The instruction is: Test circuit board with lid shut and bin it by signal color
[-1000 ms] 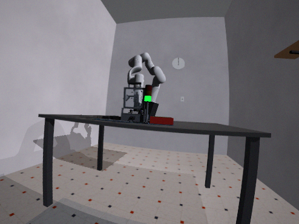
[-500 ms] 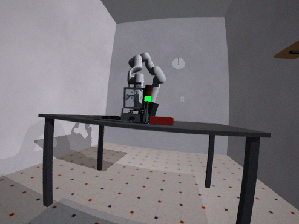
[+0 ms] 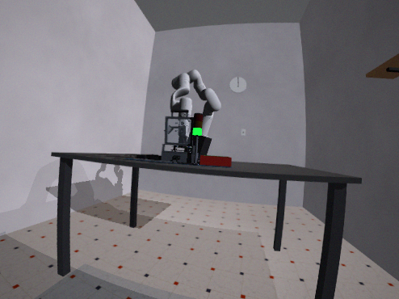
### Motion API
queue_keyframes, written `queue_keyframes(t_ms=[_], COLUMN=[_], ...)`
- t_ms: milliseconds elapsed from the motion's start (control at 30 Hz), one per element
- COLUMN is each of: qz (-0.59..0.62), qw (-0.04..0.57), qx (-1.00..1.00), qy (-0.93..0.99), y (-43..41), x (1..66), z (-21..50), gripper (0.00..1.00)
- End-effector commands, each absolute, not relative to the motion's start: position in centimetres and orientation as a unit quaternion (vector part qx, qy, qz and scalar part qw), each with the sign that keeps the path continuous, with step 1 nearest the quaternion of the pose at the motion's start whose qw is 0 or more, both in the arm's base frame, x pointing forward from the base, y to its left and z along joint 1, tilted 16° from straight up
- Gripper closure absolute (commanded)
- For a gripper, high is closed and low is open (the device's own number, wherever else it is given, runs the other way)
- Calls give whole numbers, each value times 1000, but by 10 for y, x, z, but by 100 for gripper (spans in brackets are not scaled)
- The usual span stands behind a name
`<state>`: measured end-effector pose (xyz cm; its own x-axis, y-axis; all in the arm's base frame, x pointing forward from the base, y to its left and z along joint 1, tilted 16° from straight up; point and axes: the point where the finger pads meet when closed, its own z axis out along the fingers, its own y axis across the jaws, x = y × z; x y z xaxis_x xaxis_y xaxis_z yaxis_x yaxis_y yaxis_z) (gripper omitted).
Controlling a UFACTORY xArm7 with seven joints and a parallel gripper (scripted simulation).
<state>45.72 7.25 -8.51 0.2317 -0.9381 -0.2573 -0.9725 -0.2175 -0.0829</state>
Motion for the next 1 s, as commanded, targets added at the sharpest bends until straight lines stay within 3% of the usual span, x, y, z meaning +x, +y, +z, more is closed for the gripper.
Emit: queue_keyframes(t_ms=[0, 967], qz=[74, 74], qw=[114, 114], qx=[-776, -776], qy=[615, 615], y=[72, 70], x=[459, 458], z=[-83, -76], gripper=[21, 21])
